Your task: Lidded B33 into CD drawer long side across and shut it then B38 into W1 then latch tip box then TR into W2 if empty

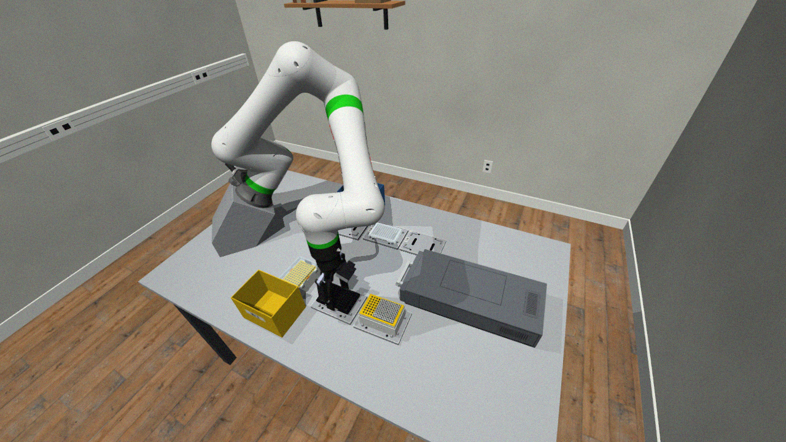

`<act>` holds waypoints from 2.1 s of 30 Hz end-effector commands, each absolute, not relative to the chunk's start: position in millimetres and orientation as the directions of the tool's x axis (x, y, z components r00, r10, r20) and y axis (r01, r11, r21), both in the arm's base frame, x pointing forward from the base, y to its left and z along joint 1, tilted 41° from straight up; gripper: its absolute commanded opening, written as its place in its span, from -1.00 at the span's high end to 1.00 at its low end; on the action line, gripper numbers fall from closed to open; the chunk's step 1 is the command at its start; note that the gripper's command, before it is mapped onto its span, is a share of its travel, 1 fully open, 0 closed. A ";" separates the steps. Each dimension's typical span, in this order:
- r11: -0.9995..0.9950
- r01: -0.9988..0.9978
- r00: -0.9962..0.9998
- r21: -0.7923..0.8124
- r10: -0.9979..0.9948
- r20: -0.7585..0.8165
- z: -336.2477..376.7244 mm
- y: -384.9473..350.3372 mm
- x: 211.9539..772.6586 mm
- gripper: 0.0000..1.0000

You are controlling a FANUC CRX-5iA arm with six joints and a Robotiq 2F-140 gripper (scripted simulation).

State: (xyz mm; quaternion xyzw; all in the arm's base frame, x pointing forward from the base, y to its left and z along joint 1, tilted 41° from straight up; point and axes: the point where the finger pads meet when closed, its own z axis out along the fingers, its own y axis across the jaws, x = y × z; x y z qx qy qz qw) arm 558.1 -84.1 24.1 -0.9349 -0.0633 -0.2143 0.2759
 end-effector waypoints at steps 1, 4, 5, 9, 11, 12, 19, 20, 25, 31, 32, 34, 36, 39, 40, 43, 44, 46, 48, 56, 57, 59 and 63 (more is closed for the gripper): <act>-0.840 0.237 0.900 -0.488 0.000 0.436 25.7 -85.7 557.8 0.80; -0.840 0.236 0.900 -0.488 0.000 0.436 28.7 -87.9 556.3 0.80; -0.840 0.236 0.900 -0.488 0.000 0.436 29.7 -88.6 555.8 0.80; -0.840 0.236 0.900 -0.488 0.000 0.436 33.8 -91.5 553.8 0.80; -0.840 0.236 0.900 -0.488 0.000 0.436 35.8 -93.0 552.9 0.80; -0.840 0.236 0.900 -0.488 0.000 0.436 36.8 -93.7 552.4 0.80; -0.840 0.236 0.900 -0.488 0.000 0.436 41.8 -97.3 549.9 0.80; -0.840 0.236 0.900 -0.488 0.000 0.436 42.8 -98.0 549.4 0.80; -0.840 0.236 0.900 -0.488 0.000 0.436 47.9 -101.6 547.0 0.80; -0.840 0.236 0.900 -0.488 0.000 0.436 53.9 -106.0 544.1 0.80; -0.840 0.236 0.900 -0.488 0.000 0.436 54.9 -106.7 543.6 0.80; -0.840 0.236 0.900 -0.488 0.000 0.436 54.9 -106.7 543.6 0.80; -0.840 0.236 0.900 -0.488 0.000 0.436 56.9 -108.2 542.6 0.80; -0.840 0.236 0.900 -0.488 0.000 0.436 60.0 -110.3 541.1 0.80; -0.840 0.236 0.900 -0.488 0.000 0.436 61.0 -111.0 540.6 0.80; -0.840 0.236 0.900 -0.488 0.000 0.436 64.0 -113.2 539.2 0.80; -0.840 0.236 0.900 -0.488 0.000 0.436 65.0 -113.9 538.7 0.80; -0.840 0.236 0.900 -0.488 0.000 0.436 67.0 -115.4 537.7 0.80; -0.840 0.236 0.900 -0.488 0.000 0.436 69.0 -116.8 536.7 0.80; -0.840 0.236 0.900 -0.488 0.000 0.436 75.1 -121.2 533.8 0.80; -0.840 0.236 0.900 -0.488 0.000 0.436 76.1 -121.9 533.3 0.80; -0.840 0.236 0.900 -0.488 0.000 0.436 78.1 -123.3 532.3 0.80; -0.840 0.236 0.900 -0.488 0.000 0.436 82.1 -126.2 530.3 0.80</act>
